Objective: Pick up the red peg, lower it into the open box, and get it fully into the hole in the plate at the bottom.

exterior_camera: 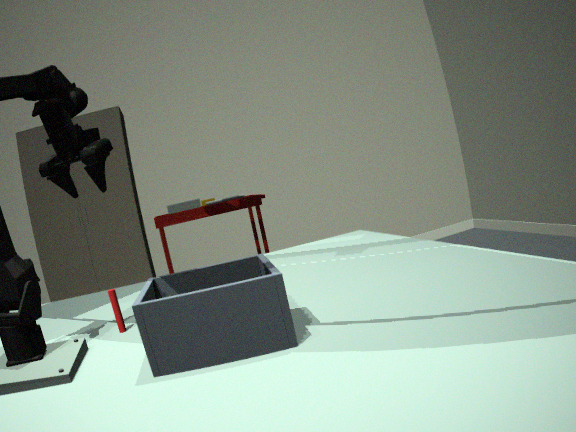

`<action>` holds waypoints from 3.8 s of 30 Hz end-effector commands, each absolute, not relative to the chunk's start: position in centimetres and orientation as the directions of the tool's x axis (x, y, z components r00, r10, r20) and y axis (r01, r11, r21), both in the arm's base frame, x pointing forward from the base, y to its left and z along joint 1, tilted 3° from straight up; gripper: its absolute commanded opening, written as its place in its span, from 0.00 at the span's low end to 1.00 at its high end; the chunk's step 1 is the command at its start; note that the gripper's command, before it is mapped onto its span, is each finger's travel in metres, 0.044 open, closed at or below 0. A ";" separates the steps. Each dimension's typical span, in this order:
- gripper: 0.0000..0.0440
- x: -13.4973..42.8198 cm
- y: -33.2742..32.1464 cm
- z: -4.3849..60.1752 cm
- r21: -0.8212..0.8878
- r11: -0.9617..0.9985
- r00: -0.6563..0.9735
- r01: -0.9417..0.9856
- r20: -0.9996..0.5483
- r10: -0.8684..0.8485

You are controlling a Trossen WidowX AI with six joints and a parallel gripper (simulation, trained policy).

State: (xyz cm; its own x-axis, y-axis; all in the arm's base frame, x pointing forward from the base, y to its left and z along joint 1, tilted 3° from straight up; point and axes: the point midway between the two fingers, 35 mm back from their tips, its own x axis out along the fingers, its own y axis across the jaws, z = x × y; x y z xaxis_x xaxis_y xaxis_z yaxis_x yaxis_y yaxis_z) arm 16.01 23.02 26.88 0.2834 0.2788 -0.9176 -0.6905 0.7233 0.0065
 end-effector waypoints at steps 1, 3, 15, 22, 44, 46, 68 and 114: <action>1.00 16.3 21.6 25.8 0.037 0.808 0.263 -0.588 -0.936 0.234; 1.00 16.4 20.9 25.4 0.047 0.845 0.255 -0.533 -0.943 0.213; 1.00 16.8 17.0 22.1 0.053 0.986 0.176 -0.160 -0.981 0.082; 1.00 16.6 14.8 19.9 0.011 0.998 0.106 0.069 -0.994 0.004; 1.00 16.7 10.6 10.6 -0.156 0.792 -0.049 0.590 -0.986 -0.157; 1.00 16.9 10.5 9.8 -0.157 0.780 -0.045 0.606 -0.985 -0.164; 0.52 17.3 9.4 1.9 -0.186 0.737 -0.024 0.650 -0.974 -0.224; 0.00 23.9 0.6 15.6 -0.093 0.557 0.178 0.825 -0.894 -0.412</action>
